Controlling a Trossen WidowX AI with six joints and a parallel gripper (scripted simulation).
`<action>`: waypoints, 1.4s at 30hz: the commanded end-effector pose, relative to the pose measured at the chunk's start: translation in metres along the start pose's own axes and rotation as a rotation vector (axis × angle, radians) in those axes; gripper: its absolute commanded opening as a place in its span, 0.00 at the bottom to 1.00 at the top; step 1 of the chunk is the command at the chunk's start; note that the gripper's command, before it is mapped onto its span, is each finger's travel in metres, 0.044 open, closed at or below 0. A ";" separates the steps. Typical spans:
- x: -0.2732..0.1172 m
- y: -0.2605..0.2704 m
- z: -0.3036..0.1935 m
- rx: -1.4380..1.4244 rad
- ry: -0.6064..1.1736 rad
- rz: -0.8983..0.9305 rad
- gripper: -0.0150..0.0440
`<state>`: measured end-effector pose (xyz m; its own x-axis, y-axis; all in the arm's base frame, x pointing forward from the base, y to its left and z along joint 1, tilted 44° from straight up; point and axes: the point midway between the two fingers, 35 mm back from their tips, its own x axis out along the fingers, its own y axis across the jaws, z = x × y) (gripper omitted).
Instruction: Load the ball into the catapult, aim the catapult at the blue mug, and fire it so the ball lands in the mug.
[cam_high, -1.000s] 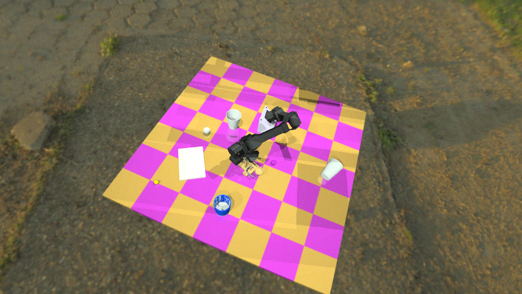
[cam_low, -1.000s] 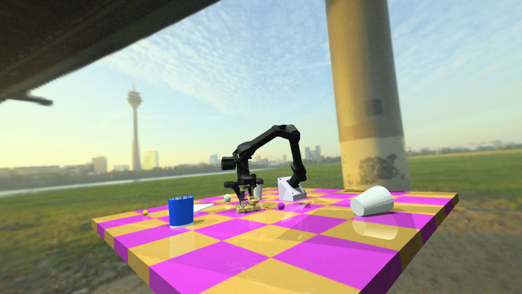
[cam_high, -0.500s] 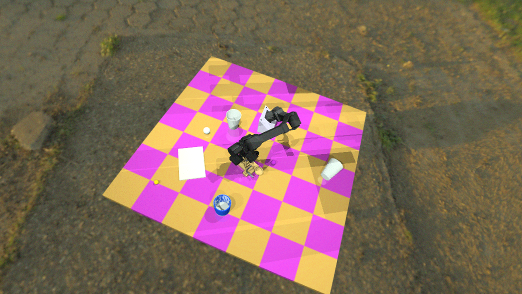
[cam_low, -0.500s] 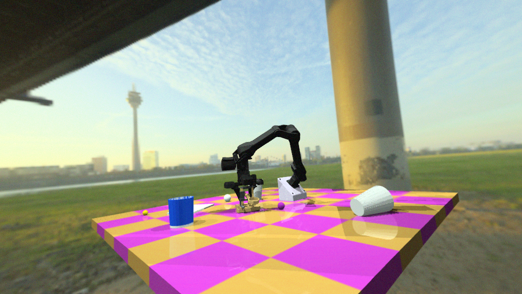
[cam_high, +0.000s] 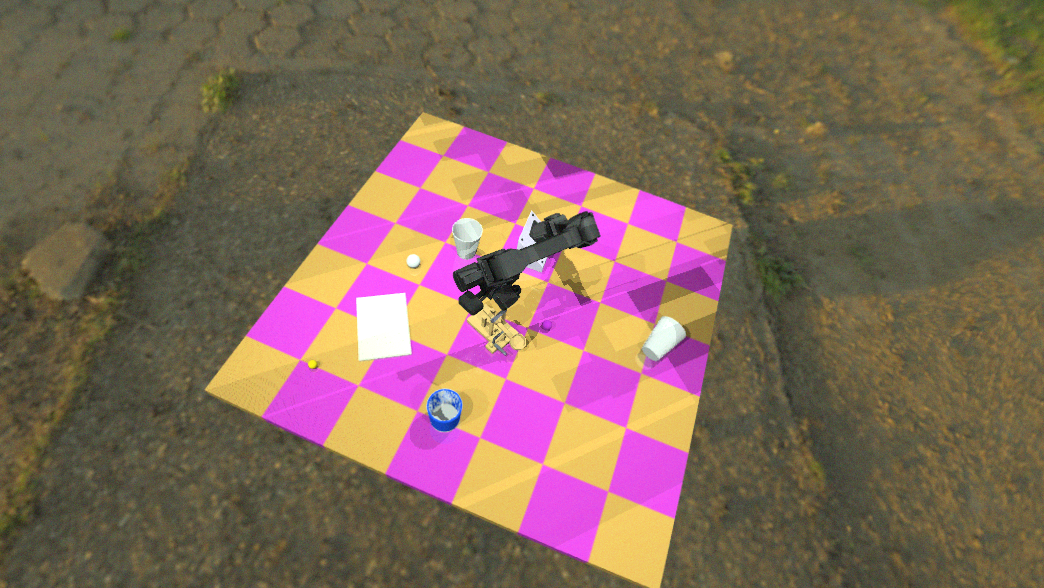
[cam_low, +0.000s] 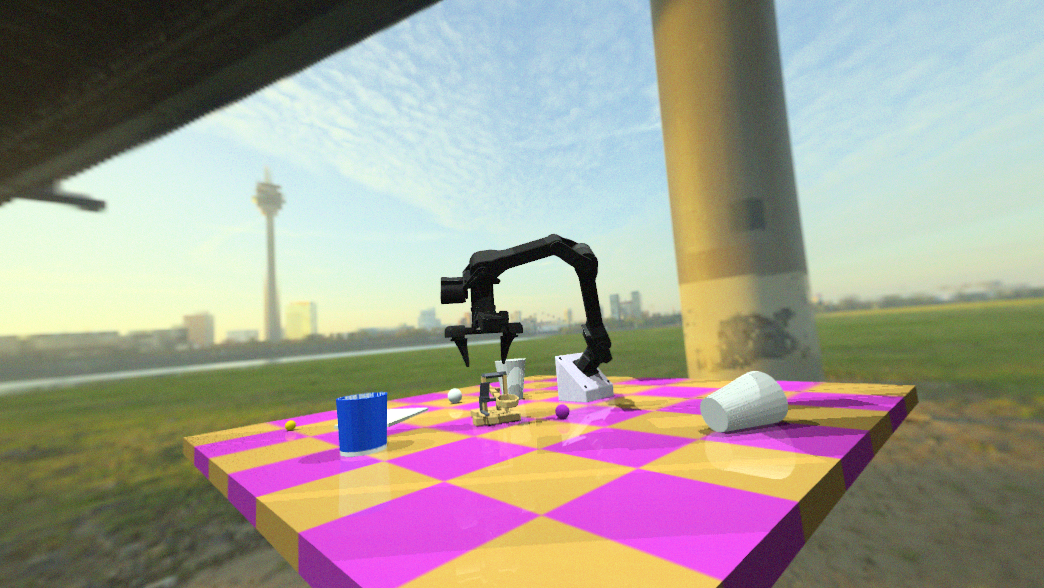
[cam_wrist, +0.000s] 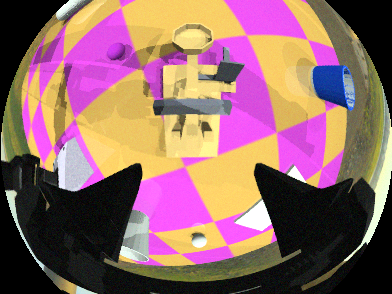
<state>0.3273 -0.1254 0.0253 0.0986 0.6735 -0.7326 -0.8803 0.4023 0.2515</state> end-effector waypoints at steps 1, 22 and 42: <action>0.000 0.000 0.000 0.000 0.000 0.000 1.00; -0.001 0.001 0.000 0.574 0.000 0.002 1.00; -0.003 0.002 -0.001 1.270 0.002 0.005 1.00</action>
<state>0.3258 -0.1270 0.0272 0.0977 0.6752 -0.7311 0.1038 0.7237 0.6823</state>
